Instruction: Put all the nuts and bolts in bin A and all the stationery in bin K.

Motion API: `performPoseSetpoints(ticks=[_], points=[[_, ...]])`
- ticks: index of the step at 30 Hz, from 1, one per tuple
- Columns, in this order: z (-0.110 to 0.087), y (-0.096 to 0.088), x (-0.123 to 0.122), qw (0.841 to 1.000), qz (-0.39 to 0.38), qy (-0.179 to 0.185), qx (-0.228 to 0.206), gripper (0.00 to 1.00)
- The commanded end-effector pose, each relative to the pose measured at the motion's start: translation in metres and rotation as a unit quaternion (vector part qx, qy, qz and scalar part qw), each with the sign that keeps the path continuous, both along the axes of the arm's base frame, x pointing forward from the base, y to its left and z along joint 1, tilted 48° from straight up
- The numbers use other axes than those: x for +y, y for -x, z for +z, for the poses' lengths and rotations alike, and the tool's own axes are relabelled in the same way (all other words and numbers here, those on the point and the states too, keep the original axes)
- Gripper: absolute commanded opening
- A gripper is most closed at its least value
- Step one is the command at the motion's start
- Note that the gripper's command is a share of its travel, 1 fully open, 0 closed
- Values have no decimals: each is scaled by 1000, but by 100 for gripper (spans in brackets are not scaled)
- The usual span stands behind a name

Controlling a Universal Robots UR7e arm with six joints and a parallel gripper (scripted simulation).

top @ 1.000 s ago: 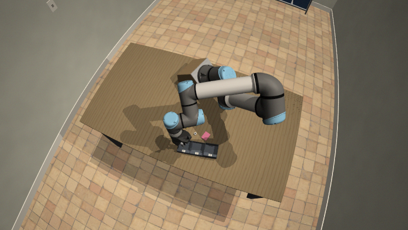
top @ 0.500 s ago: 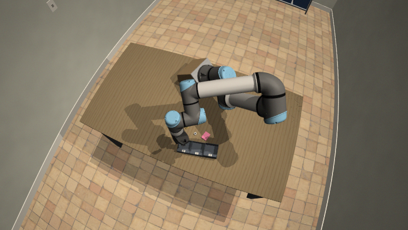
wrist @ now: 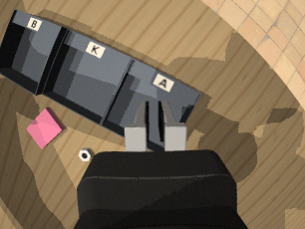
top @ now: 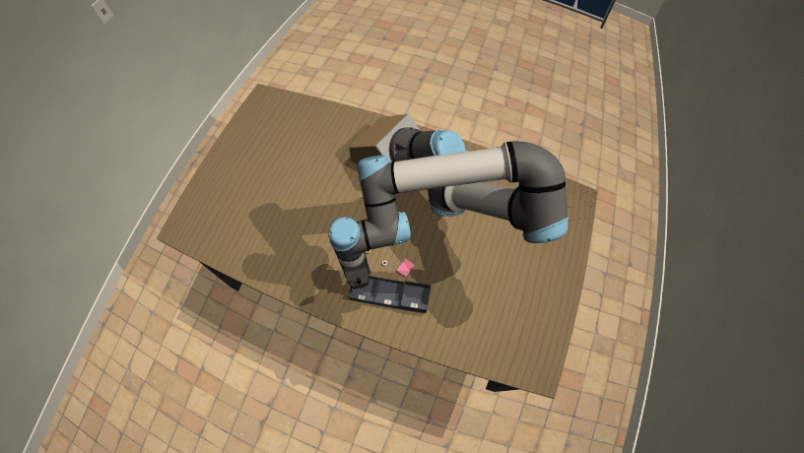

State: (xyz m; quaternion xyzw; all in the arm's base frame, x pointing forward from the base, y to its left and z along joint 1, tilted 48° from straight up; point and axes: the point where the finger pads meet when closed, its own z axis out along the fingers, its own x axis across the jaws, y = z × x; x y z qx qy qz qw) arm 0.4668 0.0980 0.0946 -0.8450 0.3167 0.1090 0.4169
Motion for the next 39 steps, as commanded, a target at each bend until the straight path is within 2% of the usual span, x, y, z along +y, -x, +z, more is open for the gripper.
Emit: performPoseSetpoints(ticks=[1, 8, 10, 12, 15, 27, 39], points=[[1, -1, 0, 997, -50, 4, 60, 31], [0, -1, 0, 987, -103, 6, 124, 31], [0, -1, 0, 987, -103, 6, 124, 31], [0, 0, 0, 978, -133, 7, 159, 31], [0, 0, 0, 973, -149, 7, 178, 31], [-11, -1, 11, 973, -149, 7, 178, 31], [-32, -4, 35, 973, -149, 7, 178, 31]])
